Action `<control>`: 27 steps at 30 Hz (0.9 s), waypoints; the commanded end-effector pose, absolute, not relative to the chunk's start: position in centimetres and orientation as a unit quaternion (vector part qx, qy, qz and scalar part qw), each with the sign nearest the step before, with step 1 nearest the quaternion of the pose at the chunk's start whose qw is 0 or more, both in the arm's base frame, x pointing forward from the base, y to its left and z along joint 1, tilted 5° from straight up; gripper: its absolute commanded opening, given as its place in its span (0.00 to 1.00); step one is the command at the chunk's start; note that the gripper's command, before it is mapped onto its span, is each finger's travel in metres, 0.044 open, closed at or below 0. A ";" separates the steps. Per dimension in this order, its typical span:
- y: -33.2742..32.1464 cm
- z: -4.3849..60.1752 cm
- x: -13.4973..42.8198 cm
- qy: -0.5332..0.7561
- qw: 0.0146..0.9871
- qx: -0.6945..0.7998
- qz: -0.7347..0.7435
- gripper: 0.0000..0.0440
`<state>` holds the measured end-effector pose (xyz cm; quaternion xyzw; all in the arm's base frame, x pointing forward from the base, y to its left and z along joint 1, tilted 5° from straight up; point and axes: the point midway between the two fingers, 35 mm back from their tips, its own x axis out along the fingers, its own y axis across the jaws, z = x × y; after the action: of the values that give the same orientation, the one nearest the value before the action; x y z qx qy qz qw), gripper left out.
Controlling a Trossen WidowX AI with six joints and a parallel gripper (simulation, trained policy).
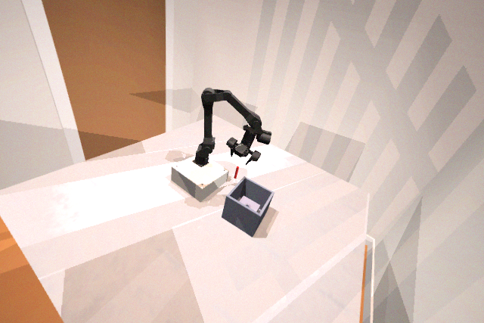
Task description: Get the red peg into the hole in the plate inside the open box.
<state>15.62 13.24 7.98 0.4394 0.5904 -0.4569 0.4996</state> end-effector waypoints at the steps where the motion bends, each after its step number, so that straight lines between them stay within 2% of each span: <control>1: 12.9 6.8 15.4 0.589 0.506 0.426 -0.464 1.00; 10: 12.1 3.6 15.6 0.573 0.523 0.416 -0.474 0.99; 16: 11.8 1.9 15.7 0.564 0.529 0.416 -0.479 0.92; 18: 11.9 1.3 15.8 0.562 0.531 0.417 -0.477 0.83; 27: 12.8 -0.5 16.7 0.566 0.539 0.418 -0.463 0.33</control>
<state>16.58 12.67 -0.17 0.4205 0.5648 -0.4670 0.5349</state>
